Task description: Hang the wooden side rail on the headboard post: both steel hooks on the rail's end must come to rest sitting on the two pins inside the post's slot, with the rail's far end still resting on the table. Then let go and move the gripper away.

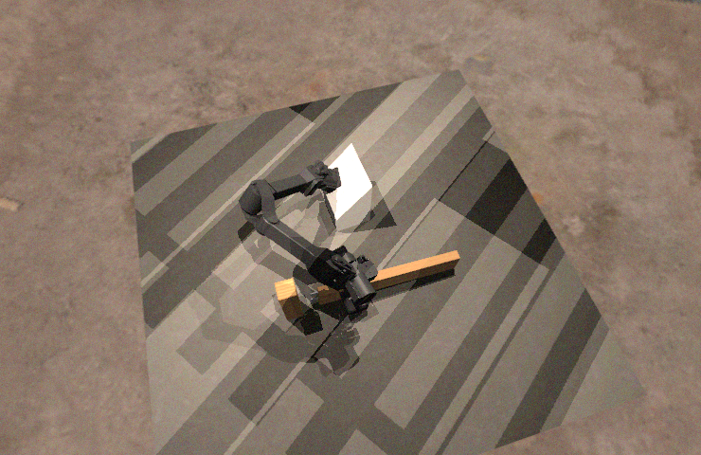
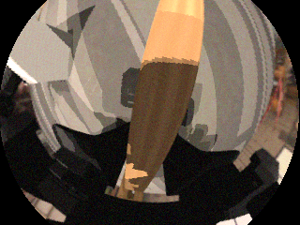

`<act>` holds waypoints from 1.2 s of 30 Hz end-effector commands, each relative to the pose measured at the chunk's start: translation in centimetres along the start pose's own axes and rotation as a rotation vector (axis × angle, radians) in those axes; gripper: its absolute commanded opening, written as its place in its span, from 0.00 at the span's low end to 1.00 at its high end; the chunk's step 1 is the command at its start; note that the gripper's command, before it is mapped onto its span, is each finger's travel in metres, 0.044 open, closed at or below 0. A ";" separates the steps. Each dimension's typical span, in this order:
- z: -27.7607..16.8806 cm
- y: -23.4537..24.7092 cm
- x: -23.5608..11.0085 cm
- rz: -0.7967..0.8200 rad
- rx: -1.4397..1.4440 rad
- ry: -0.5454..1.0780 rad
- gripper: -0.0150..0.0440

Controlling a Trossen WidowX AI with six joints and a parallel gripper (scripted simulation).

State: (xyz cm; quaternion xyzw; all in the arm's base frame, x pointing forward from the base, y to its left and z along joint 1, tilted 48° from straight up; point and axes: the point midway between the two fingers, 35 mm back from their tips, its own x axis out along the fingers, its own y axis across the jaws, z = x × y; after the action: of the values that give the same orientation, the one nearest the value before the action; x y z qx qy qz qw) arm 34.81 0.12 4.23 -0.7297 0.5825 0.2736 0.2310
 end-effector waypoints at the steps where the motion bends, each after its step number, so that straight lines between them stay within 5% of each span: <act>1: 0.2 -0.1 -0.6 -0.012 -0.009 -0.005 0.25; 36: -0.2 0.2 -0.4 -0.012 -0.010 -0.005 0.25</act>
State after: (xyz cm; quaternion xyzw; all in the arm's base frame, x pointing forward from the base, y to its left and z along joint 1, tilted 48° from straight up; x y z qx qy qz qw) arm 34.56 -0.06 4.43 -0.7294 0.5824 0.2732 0.2327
